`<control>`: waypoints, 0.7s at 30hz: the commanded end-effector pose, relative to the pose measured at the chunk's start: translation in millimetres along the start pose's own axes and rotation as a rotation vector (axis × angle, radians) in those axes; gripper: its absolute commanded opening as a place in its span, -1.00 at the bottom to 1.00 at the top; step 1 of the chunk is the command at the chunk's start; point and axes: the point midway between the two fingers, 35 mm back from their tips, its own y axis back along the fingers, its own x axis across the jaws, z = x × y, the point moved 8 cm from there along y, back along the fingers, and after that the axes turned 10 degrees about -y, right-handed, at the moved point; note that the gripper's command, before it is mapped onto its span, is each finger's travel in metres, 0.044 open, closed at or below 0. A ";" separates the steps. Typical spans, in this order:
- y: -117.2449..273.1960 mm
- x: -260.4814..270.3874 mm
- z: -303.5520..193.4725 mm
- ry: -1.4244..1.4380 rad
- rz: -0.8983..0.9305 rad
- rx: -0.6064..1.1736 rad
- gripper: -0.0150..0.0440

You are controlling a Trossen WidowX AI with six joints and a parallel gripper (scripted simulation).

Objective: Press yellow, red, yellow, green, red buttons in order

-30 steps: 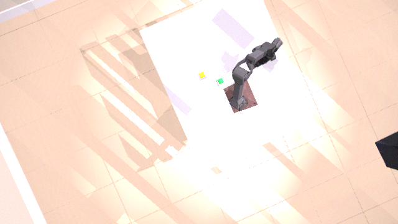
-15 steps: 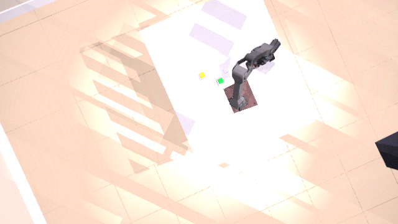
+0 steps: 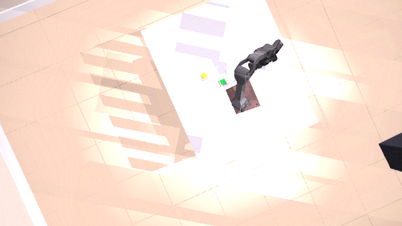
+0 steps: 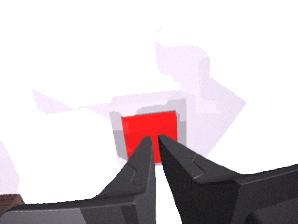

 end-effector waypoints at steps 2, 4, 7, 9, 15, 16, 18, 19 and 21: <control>10.1 0.0 0.2 -0.002 0.001 0.000 -0.42; 29.5 0.4 -0.2 -0.005 0.004 0.000 -0.42; 32.0 0.6 -0.4 -0.006 0.004 0.000 -0.42; 33.5 2.8 1.0 -0.005 0.002 0.000 -0.33; 70.3 83.6 35.1 0.015 -0.049 -0.022 0.20; 74.8 99.0 39.5 0.016 -0.054 -0.025 0.29; 81.5 130.6 47.4 0.012 -0.061 -0.029 0.47; 84.2 147.1 50.5 0.010 -0.063 -0.031 0.56; 88.7 180.7 54.2 0.005 -0.064 -0.033 0.73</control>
